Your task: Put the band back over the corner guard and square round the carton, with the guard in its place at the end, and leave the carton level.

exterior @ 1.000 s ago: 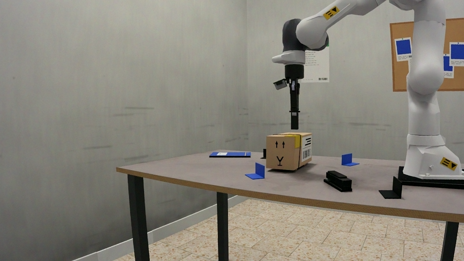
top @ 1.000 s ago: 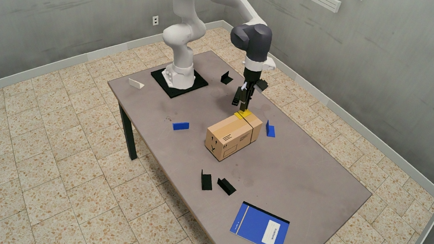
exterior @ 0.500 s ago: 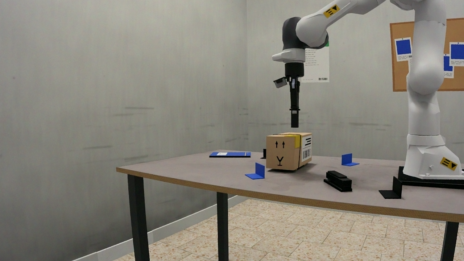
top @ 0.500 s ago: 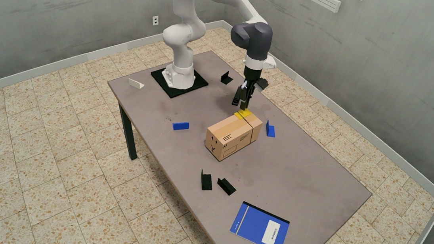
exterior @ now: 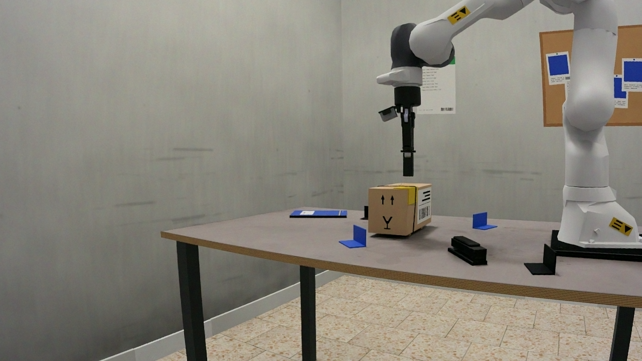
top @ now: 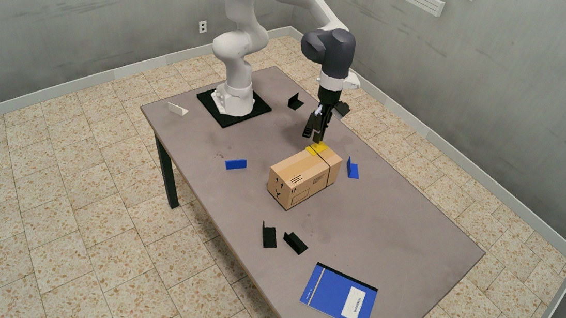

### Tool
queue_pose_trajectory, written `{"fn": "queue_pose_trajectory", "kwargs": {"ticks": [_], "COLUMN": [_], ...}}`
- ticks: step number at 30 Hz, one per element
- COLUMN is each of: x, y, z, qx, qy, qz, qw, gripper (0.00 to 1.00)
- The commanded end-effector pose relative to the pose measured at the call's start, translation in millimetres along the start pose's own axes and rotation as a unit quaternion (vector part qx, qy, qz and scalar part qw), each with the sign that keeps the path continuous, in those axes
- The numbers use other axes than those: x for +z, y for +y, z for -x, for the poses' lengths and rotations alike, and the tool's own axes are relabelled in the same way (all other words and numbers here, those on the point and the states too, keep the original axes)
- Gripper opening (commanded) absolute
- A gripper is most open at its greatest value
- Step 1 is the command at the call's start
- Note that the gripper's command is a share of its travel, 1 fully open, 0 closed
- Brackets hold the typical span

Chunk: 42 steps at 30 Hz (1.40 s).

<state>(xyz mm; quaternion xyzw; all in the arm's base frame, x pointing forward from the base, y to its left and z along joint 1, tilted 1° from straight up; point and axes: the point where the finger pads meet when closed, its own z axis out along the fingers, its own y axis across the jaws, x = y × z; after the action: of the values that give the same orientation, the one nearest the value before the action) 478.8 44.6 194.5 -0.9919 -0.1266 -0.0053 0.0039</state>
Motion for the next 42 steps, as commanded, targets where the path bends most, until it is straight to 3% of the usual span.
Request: {"fn": "queue_pose_trajectory", "kwargs": {"ticks": [1, 7, 11, 13, 42], "x": [-0.6, -1.0, 2.3, 5.3, 5.5], "y": [1, 3, 34, 44, 44], "z": [0, -6, -67, -83, -84], "qx": [0.003, 0.013, 0.106, 0.132, 0.134], "qy": [0.000, 0.000, 0.000, 0.000, 0.000], "qz": [-0.001, -0.001, -0.001, -0.001, -0.001], "qw": [1.000, 1.000, 0.994, 0.991, 0.991], "gripper": [0.18, 0.18, 0.18, 0.18, 0.18]}}
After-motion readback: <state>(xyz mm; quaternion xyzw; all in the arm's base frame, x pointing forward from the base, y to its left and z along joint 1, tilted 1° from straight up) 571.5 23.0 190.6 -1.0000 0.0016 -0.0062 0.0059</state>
